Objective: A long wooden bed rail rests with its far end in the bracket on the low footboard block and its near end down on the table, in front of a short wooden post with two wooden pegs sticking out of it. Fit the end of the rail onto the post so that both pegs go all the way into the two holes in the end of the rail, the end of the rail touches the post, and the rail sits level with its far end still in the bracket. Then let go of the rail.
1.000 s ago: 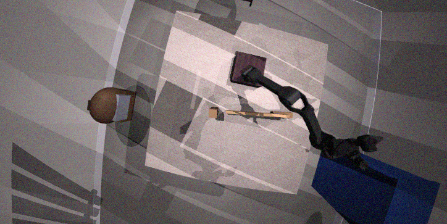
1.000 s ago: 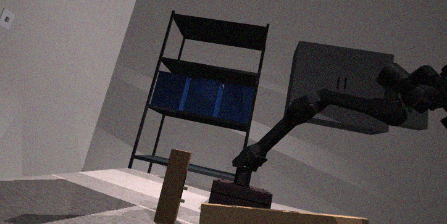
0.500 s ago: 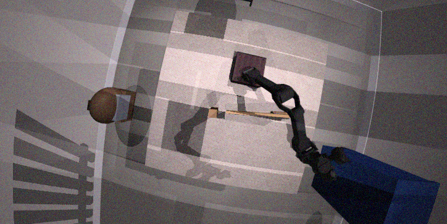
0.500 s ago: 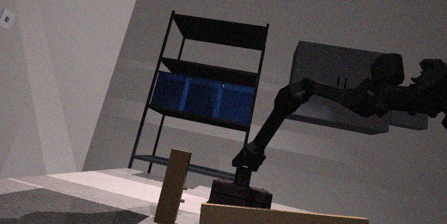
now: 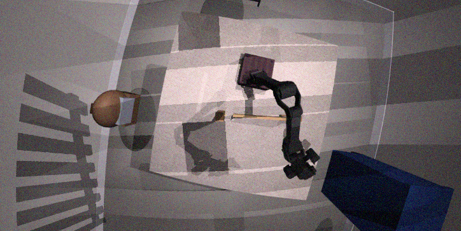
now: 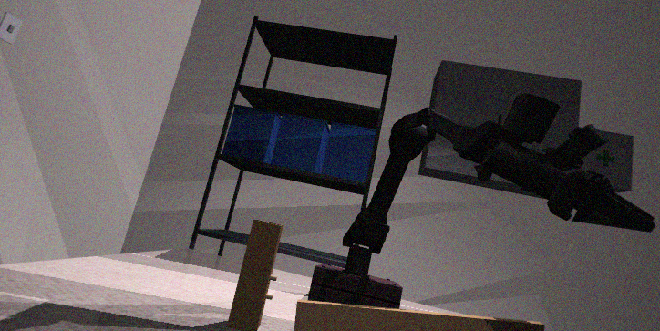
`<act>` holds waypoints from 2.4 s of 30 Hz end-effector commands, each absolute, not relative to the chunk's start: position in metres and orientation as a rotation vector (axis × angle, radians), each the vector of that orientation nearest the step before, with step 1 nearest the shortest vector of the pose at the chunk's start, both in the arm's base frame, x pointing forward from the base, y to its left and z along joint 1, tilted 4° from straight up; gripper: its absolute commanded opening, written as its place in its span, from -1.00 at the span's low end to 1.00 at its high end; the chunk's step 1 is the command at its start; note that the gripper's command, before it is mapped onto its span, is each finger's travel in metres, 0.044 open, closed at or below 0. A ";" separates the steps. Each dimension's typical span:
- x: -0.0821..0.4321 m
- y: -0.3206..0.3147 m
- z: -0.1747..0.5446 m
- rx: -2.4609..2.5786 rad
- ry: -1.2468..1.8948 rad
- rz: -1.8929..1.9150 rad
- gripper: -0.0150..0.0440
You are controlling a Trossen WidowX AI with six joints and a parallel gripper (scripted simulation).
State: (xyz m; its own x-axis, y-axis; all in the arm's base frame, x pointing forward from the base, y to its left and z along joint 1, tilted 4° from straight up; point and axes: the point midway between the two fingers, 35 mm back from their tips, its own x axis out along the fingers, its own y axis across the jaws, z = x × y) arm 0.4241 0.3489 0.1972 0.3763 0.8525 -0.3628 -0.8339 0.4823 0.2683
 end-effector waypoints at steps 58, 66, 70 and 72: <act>0.254 0.045 -0.012 -1.326 1.121 1.395 1.00; 0.253 0.045 -0.025 -1.326 1.121 1.395 1.00; 0.252 0.045 -0.031 -1.326 1.121 1.395 1.00; 0.252 0.045 -0.034 -1.326 1.121 1.395 1.00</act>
State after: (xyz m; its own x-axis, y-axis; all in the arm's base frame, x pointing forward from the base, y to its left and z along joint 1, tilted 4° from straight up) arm 0.2554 0.0461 -0.0277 -0.0335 0.0203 -0.9992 -0.9791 -0.2016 0.0287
